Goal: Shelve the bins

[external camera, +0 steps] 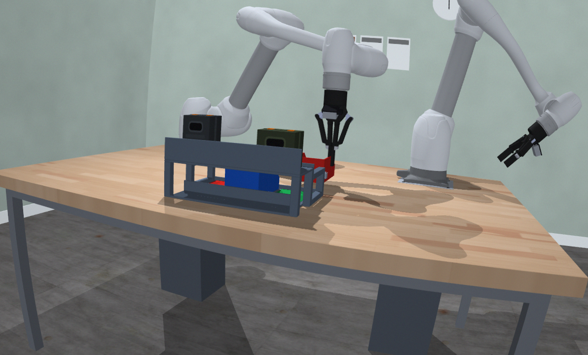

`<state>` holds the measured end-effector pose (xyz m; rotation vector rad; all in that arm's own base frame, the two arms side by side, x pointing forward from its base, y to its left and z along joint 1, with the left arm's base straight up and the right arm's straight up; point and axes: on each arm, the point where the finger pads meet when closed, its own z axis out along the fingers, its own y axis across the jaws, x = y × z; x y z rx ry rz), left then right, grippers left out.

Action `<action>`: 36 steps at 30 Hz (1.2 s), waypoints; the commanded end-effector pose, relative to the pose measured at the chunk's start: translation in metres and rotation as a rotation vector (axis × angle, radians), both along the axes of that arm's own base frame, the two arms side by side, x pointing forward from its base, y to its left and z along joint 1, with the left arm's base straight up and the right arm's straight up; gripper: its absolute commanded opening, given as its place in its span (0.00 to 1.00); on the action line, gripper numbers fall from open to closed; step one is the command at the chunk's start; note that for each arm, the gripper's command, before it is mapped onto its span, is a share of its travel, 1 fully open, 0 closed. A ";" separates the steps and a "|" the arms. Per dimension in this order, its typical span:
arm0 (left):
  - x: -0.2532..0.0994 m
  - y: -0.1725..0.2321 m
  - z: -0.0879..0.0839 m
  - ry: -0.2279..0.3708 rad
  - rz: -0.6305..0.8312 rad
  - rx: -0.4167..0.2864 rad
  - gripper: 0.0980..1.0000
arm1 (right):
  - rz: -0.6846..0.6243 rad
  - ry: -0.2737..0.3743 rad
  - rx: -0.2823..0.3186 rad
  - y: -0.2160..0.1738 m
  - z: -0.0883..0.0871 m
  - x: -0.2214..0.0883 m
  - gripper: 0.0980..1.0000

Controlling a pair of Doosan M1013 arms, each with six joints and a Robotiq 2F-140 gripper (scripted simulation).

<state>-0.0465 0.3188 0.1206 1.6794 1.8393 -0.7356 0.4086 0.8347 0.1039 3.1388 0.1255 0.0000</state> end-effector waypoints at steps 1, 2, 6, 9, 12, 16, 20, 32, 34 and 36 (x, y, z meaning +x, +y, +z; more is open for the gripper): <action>0.000 0.000 0.000 0.000 0.000 0.001 1.00 | 0.000 0.000 0.002 0.000 0.003 0.000 0.00; 0.000 0.000 0.000 0.000 0.000 0.001 1.00 | 0.000 0.000 0.002 0.000 0.003 0.000 0.00; 0.000 0.000 0.000 0.000 0.000 0.001 1.00 | 0.000 0.000 0.002 0.000 0.006 0.000 0.00; 0.000 0.000 0.000 0.000 0.000 0.001 1.00 | 0.000 0.000 0.002 0.000 0.007 0.000 0.00; 0.000 0.000 0.000 0.000 0.000 0.001 1.00 | 0.000 0.000 0.002 0.000 0.007 0.000 0.00; 0.000 0.000 0.000 0.000 0.000 0.001 1.00 | 0.000 0.000 0.002 0.000 0.007 0.000 0.00; 0.000 0.000 0.000 0.000 0.000 0.001 1.00 | 0.000 0.000 0.002 0.000 0.007 0.000 0.00; 0.000 0.000 0.000 0.000 0.000 0.001 1.00 | 0.000 0.000 0.002 0.000 0.007 0.000 0.00; 0.000 0.000 0.000 0.000 0.000 0.001 1.00 | 0.000 0.000 0.002 0.000 0.007 0.000 0.00; 0.000 0.000 0.000 0.000 0.000 0.001 1.00 | 0.000 0.000 0.002 0.000 0.007 0.000 0.00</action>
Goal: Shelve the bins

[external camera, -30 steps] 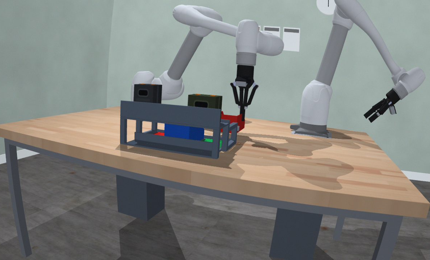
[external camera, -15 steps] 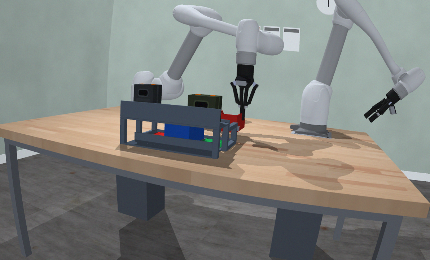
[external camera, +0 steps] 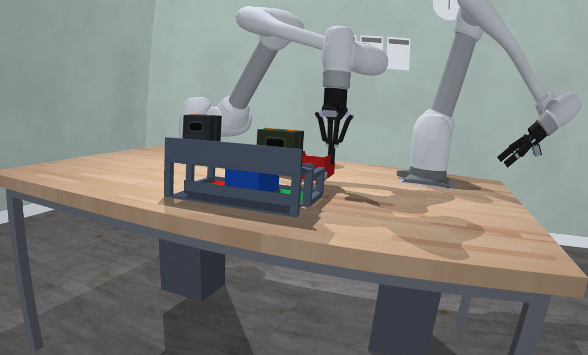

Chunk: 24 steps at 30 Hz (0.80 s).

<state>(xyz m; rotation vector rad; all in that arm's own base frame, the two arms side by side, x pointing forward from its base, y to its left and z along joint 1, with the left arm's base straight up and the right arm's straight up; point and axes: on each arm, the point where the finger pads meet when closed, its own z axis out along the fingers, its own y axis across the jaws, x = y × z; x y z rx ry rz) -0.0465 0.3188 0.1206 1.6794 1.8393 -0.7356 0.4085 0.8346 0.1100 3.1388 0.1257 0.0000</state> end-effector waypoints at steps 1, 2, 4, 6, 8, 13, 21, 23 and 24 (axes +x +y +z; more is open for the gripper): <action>0.000 0.000 0.000 0.000 0.000 0.001 1.00 | 0.000 0.000 0.002 0.000 0.001 0.000 0.00; 0.000 0.000 0.000 0.000 0.000 0.001 1.00 | 0.000 0.000 0.002 0.000 0.001 0.000 0.00; 0.000 0.000 0.000 0.000 0.000 0.001 1.00 | 0.000 0.000 0.002 0.000 0.001 0.000 0.00; 0.000 0.000 0.000 0.000 0.000 0.001 1.00 | 0.000 0.000 0.002 -0.001 0.001 0.000 0.00; 0.000 0.000 0.000 0.000 0.000 0.001 1.00 | 0.000 0.000 0.002 -0.002 0.001 0.000 0.00; 0.000 0.000 0.000 0.000 0.000 0.001 1.00 | 0.000 0.000 0.002 -0.005 0.001 0.000 0.00; 0.000 0.000 0.000 0.000 0.000 0.001 1.00 | 0.000 0.000 0.002 -0.012 0.001 0.001 0.00; 0.000 0.000 0.000 0.000 0.000 0.001 1.00 | 0.000 0.000 0.002 -0.015 0.001 0.001 0.00; 0.000 0.000 0.000 0.000 0.000 0.001 1.00 | 0.000 0.000 0.002 -0.016 0.001 0.001 0.00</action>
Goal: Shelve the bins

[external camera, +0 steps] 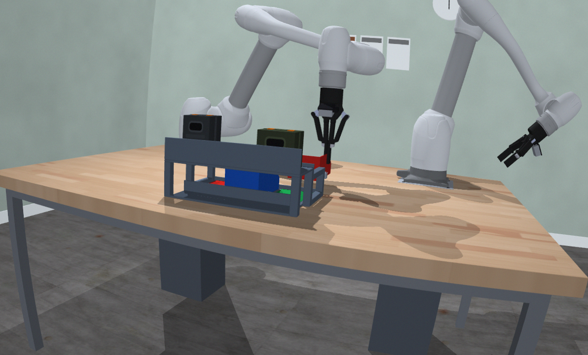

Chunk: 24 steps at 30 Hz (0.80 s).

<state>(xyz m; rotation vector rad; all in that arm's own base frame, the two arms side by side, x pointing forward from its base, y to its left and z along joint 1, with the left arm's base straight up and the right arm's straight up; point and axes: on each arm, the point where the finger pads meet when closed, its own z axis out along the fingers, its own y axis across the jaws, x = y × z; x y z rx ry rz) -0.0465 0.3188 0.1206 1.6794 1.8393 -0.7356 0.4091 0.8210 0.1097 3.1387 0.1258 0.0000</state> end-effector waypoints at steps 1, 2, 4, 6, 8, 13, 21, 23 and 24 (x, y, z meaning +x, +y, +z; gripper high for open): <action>0.000 0.000 0.000 0.000 0.000 0.001 1.00 | 0.000 0.000 0.002 -0.004 0.001 0.000 0.00; 0.000 0.000 0.000 0.000 0.000 0.001 1.00 | 0.000 0.000 0.002 -0.006 0.001 0.000 0.00; 0.000 0.000 0.000 0.000 0.000 0.001 1.00 | 0.000 0.000 0.002 -0.010 0.001 0.000 0.00; 0.000 0.000 0.000 0.000 0.000 0.001 1.00 | 0.000 0.000 0.002 -0.014 0.001 0.001 0.00; 0.000 0.000 0.000 0.000 0.000 0.001 1.00 | 0.000 0.000 0.002 -0.018 0.001 0.001 0.00; 0.000 0.000 0.000 0.000 0.000 0.001 1.00 | 0.000 0.000 0.002 -0.025 0.001 0.001 0.00; 0.000 0.000 0.000 0.000 0.000 0.001 1.00 | 0.000 -0.001 0.002 -0.048 0.001 0.002 0.00; 0.000 0.000 0.000 0.000 0.000 0.001 1.00 | 0.000 -0.001 0.002 -0.054 0.001 0.002 0.00; 0.000 0.000 0.000 0.000 0.000 0.001 1.00 | 0.000 -0.001 0.002 -0.057 0.000 0.002 0.00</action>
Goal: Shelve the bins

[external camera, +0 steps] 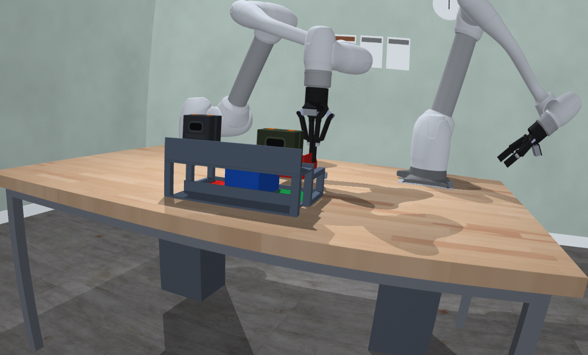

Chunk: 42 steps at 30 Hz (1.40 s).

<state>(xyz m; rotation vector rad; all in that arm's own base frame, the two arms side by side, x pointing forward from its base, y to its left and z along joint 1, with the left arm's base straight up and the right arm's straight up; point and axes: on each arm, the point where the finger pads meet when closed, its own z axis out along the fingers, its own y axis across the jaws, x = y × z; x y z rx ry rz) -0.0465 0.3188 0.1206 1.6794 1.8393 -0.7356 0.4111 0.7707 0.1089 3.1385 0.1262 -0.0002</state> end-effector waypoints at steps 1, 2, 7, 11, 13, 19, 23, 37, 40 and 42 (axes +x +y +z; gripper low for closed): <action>0.000 0.000 0.000 0.000 0.000 0.001 1.00 | 0.000 -0.001 0.002 -0.010 0.001 0.001 0.00; 0.000 0.000 0.000 0.000 0.000 0.001 1.00 | 0.000 -0.001 0.002 -0.010 0.001 0.001 0.00; 0.000 0.000 0.000 0.000 0.000 0.001 1.00 | 0.000 -0.001 0.002 -0.024 0.001 0.001 0.00; 0.000 0.000 0.000 0.000 0.000 0.001 1.00 | 0.000 -0.001 0.002 -0.039 0.001 0.002 0.00; 0.000 0.000 0.000 0.000 0.000 0.001 1.00 | 0.000 -0.001 0.002 -0.046 0.001 0.002 0.00; 0.000 0.000 0.000 0.000 0.000 0.001 1.00 | 0.000 -0.001 0.002 -0.065 0.000 0.003 0.00; 0.000 0.000 0.000 0.000 0.000 0.001 1.00 | 0.000 -0.001 0.002 -0.076 0.000 0.003 0.00; 0.000 0.000 0.000 0.000 0.000 0.001 1.00 | 0.001 -0.001 0.002 -0.119 -0.001 0.005 0.00; 0.000 0.000 0.000 0.000 0.000 0.001 1.00 | 0.001 -0.001 0.002 -0.128 -0.001 0.005 0.00; 0.000 0.000 0.000 0.000 0.000 0.001 1.00 | 0.001 -0.001 0.002 -0.134 -0.001 0.006 0.00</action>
